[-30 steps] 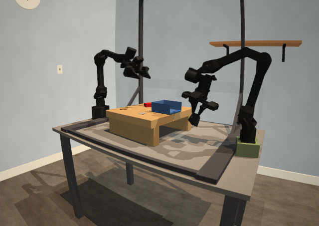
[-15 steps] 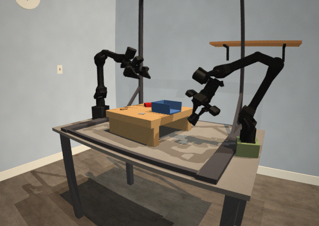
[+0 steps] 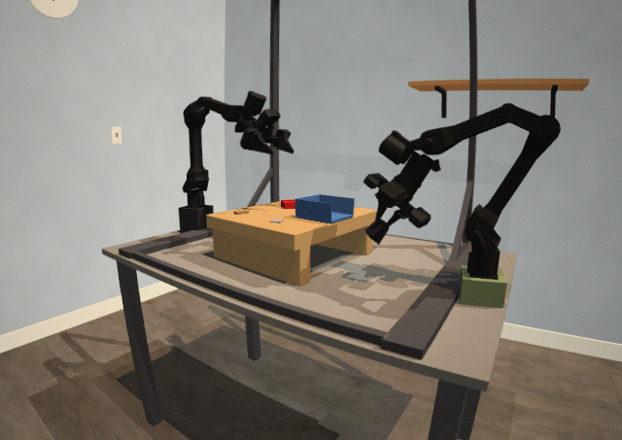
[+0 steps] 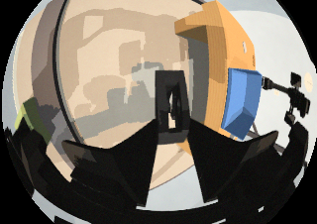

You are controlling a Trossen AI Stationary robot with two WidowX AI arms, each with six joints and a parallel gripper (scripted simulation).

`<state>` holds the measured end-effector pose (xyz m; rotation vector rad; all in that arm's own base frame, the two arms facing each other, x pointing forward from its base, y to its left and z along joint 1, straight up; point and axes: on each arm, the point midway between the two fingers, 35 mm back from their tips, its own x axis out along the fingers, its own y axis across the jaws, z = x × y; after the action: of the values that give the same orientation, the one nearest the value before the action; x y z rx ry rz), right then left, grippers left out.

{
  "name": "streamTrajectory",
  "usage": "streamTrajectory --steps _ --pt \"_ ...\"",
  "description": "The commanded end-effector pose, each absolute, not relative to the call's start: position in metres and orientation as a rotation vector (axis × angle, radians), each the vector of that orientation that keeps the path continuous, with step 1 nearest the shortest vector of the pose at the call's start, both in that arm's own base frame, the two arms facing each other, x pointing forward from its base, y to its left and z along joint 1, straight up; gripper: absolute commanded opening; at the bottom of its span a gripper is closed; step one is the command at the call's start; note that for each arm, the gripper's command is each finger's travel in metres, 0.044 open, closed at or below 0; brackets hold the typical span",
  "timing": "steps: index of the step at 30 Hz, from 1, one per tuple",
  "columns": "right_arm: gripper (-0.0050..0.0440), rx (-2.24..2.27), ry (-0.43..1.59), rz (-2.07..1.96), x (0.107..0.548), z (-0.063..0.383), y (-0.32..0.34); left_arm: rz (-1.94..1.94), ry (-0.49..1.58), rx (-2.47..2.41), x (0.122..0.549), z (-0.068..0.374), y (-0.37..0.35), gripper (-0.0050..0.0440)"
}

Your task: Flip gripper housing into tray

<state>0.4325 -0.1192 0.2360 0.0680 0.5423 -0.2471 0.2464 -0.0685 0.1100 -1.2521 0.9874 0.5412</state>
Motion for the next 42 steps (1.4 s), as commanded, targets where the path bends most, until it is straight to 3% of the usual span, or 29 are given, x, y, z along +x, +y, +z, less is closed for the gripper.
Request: streamTrajectory --steps 1,42 --pt "0.0440 0.064 0.519 -0.242 0.433 0.246 -0.119 0.513 0.970 -1.263 0.250 0.123 -0.070 0.0118" --pt "0.0440 0.064 0.519 -0.242 0.433 0.246 -0.119 0.513 0.970 -1.263 0.249 0.158 -0.070 0.0118"
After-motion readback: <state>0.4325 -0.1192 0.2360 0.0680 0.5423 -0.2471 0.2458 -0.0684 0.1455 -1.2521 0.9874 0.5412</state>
